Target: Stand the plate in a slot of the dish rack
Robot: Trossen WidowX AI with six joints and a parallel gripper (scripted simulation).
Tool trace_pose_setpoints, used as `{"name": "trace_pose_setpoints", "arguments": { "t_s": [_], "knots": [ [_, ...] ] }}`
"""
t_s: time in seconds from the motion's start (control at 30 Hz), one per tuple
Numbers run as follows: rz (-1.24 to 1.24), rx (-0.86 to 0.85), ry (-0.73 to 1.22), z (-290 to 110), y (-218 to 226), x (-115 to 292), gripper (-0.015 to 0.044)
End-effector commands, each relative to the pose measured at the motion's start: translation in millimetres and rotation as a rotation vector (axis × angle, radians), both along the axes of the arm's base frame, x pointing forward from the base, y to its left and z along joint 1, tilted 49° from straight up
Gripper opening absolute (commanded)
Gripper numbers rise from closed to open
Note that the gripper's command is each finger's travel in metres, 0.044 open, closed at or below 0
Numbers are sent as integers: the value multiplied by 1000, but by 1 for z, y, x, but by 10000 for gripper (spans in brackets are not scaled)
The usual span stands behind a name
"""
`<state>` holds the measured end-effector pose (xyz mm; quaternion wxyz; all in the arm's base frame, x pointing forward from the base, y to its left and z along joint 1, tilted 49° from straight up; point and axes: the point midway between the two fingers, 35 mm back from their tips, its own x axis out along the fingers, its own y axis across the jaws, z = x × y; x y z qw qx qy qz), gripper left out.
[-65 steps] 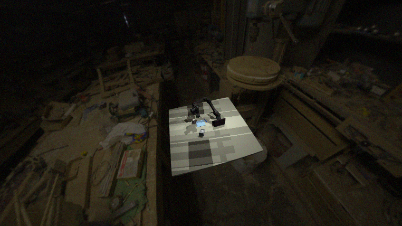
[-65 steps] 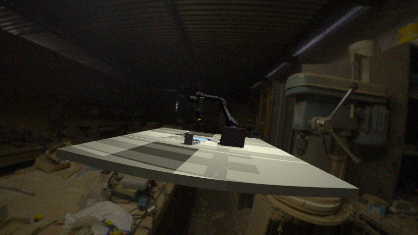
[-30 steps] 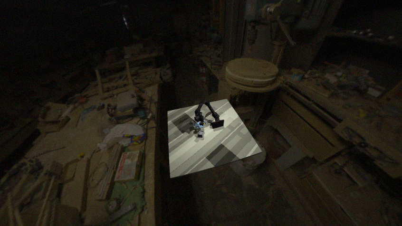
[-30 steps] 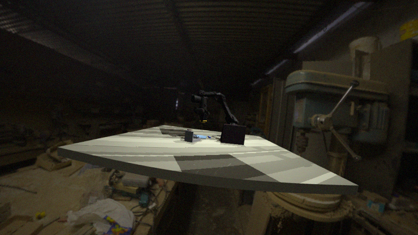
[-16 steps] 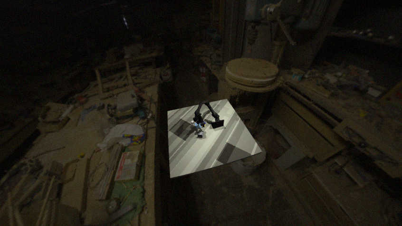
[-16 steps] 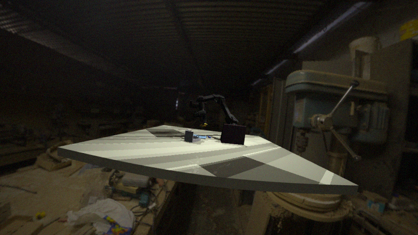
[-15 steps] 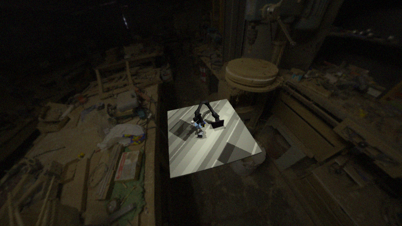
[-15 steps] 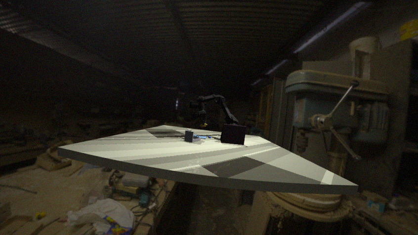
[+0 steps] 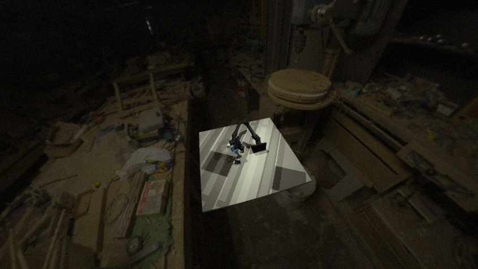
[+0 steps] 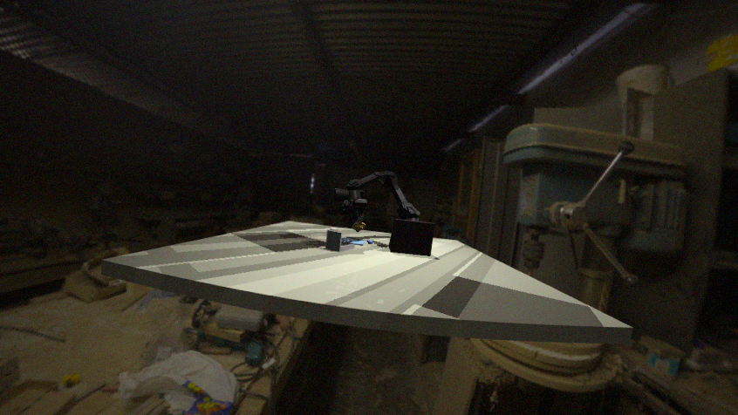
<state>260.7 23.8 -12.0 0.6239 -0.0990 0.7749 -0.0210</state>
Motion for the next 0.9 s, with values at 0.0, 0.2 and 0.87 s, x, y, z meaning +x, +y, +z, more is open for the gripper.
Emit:
{"name": "trace_pose_setpoints", "arguments": {
  "t_s": [0.0, 0.2, 0.87],
  "knots": [
    [54, 73, -11, -3, -2, 0, 0],
    [153, 183, -37, -9, -7, 2, 0],
    [536, 454, -255, -20, -25, 10, 0]
  ]
}}
